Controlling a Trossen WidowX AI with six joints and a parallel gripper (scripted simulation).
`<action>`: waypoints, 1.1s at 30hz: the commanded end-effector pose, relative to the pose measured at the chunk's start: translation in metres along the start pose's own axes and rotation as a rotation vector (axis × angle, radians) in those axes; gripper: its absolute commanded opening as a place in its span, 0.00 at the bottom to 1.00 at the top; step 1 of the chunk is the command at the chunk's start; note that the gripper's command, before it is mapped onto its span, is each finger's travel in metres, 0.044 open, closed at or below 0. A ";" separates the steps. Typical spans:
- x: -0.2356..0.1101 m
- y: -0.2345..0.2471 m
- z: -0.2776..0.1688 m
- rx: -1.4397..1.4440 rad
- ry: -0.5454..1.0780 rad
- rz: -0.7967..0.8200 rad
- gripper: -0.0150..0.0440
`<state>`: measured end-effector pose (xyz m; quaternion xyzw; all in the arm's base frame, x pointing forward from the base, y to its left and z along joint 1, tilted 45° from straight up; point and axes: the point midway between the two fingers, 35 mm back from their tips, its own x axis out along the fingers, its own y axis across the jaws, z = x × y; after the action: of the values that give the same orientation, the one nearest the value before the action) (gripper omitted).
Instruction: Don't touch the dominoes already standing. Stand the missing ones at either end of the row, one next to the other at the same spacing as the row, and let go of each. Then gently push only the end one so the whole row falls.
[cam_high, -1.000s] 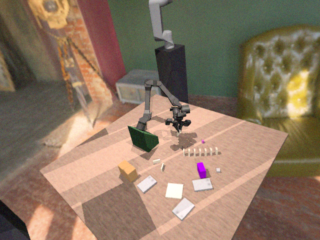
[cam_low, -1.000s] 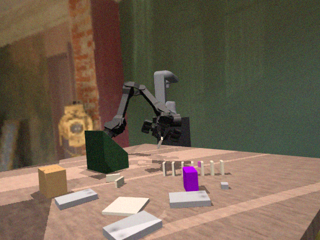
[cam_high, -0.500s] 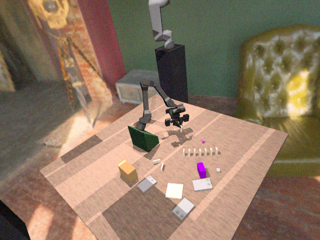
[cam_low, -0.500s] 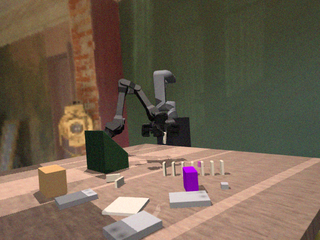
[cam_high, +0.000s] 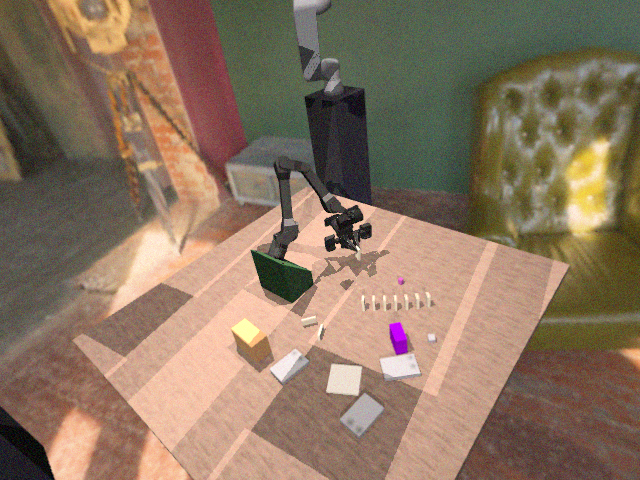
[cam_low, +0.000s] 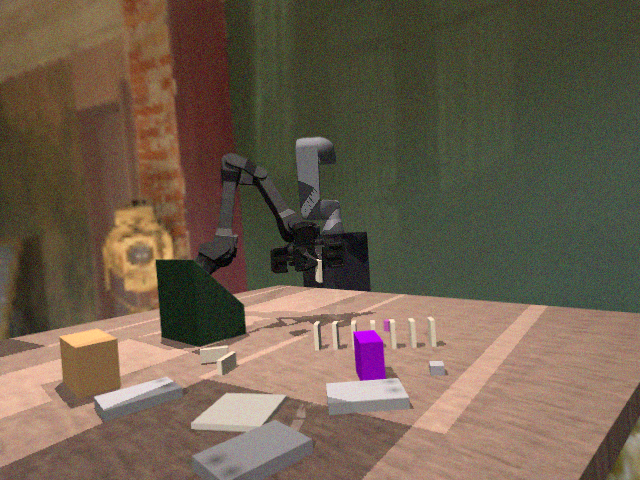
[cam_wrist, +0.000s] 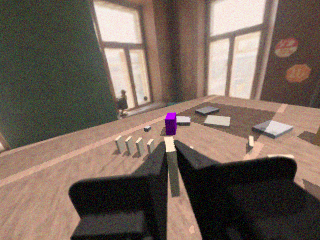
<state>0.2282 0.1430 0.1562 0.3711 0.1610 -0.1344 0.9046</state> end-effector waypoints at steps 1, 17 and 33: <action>0.000 0.000 0.001 0.008 -0.007 0.002 0.29; 0.005 0.005 -0.022 0.008 -0.003 -0.002 0.29; 0.015 0.006 -0.070 0.005 0.001 -0.004 0.29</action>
<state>0.2307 0.1884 0.1136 0.3706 0.1651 -0.1364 0.9038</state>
